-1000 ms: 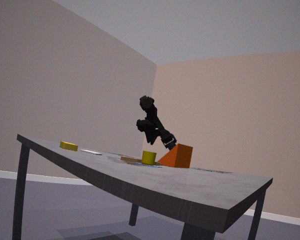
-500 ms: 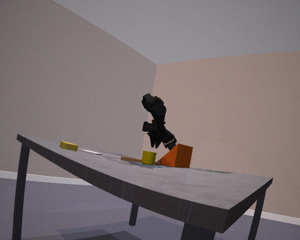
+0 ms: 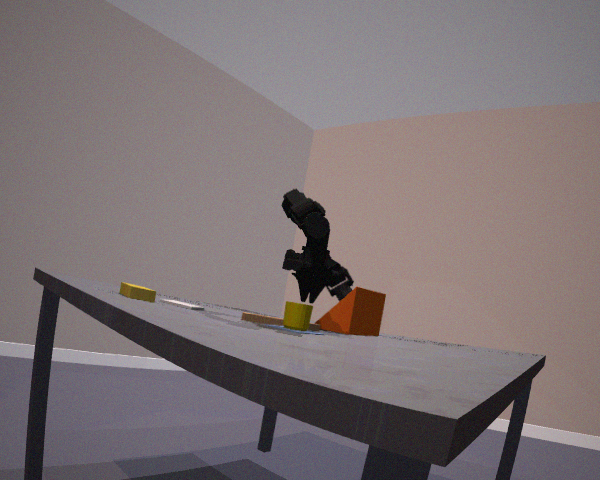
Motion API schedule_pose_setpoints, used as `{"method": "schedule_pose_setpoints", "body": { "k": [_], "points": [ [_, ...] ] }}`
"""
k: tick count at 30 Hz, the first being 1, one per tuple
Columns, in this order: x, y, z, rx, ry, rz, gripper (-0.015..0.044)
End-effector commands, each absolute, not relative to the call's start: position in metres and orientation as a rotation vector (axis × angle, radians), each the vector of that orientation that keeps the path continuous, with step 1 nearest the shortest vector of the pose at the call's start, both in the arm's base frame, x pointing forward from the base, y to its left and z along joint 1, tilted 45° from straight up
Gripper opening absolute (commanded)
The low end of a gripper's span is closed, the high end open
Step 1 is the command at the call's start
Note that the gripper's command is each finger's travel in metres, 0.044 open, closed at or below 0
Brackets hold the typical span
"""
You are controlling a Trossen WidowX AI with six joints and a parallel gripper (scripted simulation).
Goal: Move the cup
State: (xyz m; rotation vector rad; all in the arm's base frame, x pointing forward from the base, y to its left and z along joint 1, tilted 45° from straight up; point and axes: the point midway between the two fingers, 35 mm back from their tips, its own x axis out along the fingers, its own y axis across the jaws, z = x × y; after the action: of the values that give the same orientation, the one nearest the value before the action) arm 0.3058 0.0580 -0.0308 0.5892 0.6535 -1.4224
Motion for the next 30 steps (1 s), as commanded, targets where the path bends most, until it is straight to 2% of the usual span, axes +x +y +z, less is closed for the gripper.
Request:
{"method": "schedule_pose_setpoints", "body": {
  "k": [1,30],
  "points": [
    [0.305,0.051,-0.036,0.577,0.656,-1.424,0.0167],
    [0.305,0.027,-0.060,0.586,0.651,-1.426,0.0160]
  ]
}}
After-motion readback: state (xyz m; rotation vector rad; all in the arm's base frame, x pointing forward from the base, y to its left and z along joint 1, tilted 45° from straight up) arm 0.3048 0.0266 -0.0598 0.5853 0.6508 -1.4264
